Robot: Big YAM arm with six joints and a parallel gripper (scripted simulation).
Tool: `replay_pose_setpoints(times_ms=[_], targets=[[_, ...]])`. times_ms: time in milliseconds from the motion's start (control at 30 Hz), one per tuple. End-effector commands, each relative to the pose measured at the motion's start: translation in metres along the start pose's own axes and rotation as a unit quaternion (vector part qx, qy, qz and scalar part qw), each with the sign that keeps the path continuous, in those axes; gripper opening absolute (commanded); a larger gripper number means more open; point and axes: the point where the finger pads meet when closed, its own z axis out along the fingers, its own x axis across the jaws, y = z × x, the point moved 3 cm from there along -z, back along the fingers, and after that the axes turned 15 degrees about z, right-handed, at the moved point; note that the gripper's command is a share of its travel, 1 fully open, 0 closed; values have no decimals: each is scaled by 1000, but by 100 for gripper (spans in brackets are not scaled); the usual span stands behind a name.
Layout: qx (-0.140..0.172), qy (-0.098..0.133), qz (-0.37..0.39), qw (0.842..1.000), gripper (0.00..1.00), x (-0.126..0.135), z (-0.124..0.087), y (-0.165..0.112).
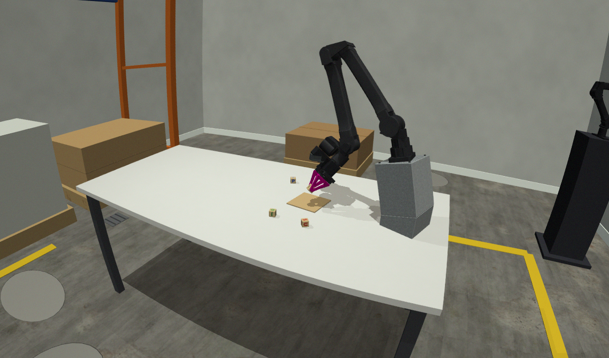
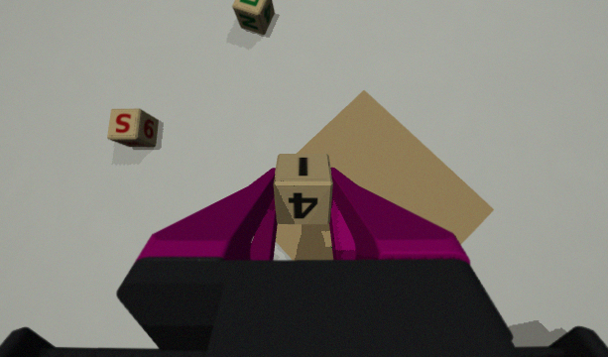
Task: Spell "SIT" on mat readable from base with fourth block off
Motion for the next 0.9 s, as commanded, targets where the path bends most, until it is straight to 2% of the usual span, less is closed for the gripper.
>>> replay_pose_setpoints(times_ms=[0, 67, 167, 233, 267, 433, 867], targets=[[-77, -12, -6, 997, 22, -14, 6, -7], [-101, -5, -7, 995, 22, -14, 6, -8], [-121, 1, -9, 993, 22, -14, 5, -10], [-121, 1, -9, 993, 22, -14, 5, -10], [-124, 12, -15, 992, 22, -6, 8, -8], [-123, 10, -12, 992, 22, -6, 6, -11], [-126, 6, -11, 992, 22, -15, 18, -22]])
